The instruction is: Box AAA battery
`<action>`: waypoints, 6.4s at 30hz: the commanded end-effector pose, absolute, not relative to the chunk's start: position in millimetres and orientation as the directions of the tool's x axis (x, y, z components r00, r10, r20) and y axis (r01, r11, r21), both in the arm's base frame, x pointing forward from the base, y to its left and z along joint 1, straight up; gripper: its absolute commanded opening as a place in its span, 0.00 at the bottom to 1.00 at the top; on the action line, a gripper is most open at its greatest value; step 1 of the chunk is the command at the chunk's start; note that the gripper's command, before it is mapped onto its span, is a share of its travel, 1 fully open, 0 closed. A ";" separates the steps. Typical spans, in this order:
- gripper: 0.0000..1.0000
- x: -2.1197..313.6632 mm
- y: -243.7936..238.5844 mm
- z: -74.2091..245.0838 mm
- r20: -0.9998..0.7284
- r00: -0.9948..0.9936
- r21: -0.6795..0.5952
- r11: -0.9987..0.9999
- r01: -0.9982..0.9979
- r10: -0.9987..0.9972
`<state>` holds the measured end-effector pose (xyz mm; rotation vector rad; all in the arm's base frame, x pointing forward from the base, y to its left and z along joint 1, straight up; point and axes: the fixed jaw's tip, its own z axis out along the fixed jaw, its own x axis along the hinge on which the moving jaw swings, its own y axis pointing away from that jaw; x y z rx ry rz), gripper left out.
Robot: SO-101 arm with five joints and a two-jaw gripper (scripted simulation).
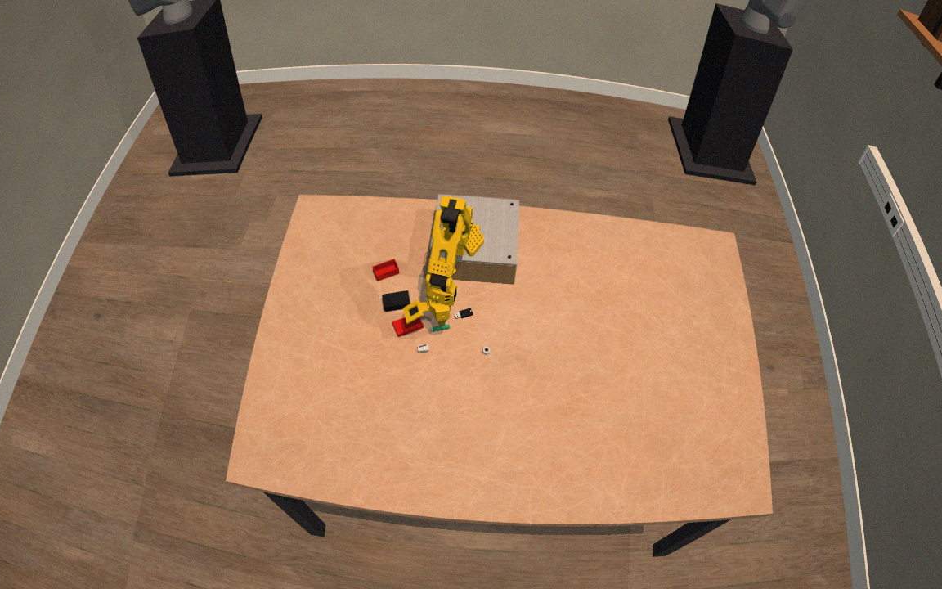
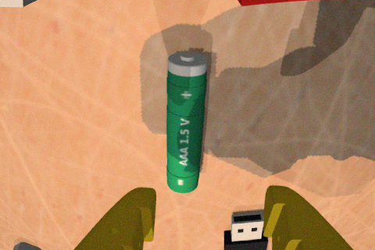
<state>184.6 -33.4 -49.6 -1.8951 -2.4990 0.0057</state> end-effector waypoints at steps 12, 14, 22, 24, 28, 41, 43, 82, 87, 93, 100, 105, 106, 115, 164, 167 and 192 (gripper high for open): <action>0.15 182.0 -30.8 -40.8 0.001 -0.270 -0.001 0.270 0.963 0.963; 0.15 182.0 -30.8 -40.8 0.001 -0.270 -0.001 0.270 0.963 0.963; 0.15 182.0 -30.8 -41.3 0.001 -0.270 -0.001 0.270 0.963 0.963; 0.15 182.0 -30.8 -41.8 0.001 -0.270 -0.001 0.270 0.963 0.963; 0.15 182.1 -30.8 -43.2 0.001 -0.270 -0.001 0.270 0.963 0.963; 0.15 182.1 -30.8 -49.2 0.001 -0.270 -0.001 0.270 0.963 0.963; 0.15 182.1 -30.8 -50.3 0.001 -0.270 -0.001 0.270 0.963 0.963; 0.15 182.6 -30.9 -47.8 0.001 -0.270 -0.001 0.270 0.963 0.963; 0.15 182.8 -31.0 -43.7 0.001 -0.270 -0.001 0.270 0.963 0.963; 0.15 182.9 -31.0 -41.0 0.001 -0.270 -0.001 0.270 0.963 0.963; 0.15 182.9 -31.0 -40.8 0.001 -0.270 -0.001 0.270 0.963 0.963; 0.15 182.9 -31.0 -41.0 0.001 -0.270 -0.001 0.270 0.963 0.963; 0.15 182.9 -31.0 -41.2 0.001 -0.270 -0.001 0.270 0.963 0.963; 0.15 183.0 -31.0 -43.7 0.001 -0.270 -0.001 0.270 0.963 0.963; 0.15 183.1 -31.0 -58.3 0.001 -0.270 -0.001 0.270 0.963 0.963; 0.15 183.1 -31.0 -58.9 0.001 -0.270 -0.001 0.270 0.963 0.963; 0.15 182.9 -31.0 -74.2 0.001 -0.270 -0.001 0.270 0.963 0.963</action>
